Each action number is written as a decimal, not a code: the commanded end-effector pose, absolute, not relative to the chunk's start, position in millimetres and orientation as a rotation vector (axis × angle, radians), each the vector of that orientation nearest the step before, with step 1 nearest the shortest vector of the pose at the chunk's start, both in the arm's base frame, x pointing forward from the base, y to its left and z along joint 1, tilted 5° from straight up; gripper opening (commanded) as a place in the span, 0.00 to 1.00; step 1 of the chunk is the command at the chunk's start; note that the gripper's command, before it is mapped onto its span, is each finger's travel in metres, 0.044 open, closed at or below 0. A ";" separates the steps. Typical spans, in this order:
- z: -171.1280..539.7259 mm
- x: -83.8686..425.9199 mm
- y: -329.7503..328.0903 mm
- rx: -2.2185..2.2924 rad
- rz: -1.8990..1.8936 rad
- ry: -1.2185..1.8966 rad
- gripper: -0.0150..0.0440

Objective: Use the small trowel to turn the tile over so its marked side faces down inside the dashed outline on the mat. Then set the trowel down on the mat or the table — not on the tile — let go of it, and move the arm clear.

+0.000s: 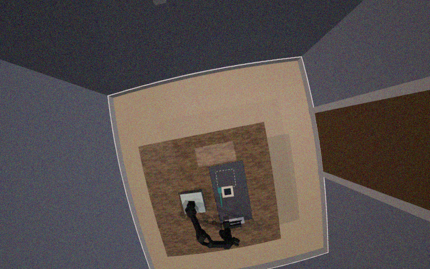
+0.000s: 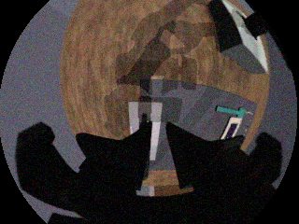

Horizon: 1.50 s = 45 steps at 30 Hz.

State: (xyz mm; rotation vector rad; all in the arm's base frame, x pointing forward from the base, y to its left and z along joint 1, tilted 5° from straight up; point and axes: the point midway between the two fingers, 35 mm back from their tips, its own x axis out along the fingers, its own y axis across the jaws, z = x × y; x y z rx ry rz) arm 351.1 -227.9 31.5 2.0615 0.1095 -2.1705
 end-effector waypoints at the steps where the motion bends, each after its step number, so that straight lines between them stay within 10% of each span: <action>1: 35.6 350.2 -205.6 2.061 -2.166 0.112 0.42; 27: 41.8 339.8 -156.3 2.050 -2.167 0.122 0.42; 31: 41.7 339.7 -156.4 2.050 -2.167 0.122 0.25; 45: 41.7 339.7 -156.4 2.050 -2.167 0.122 0.25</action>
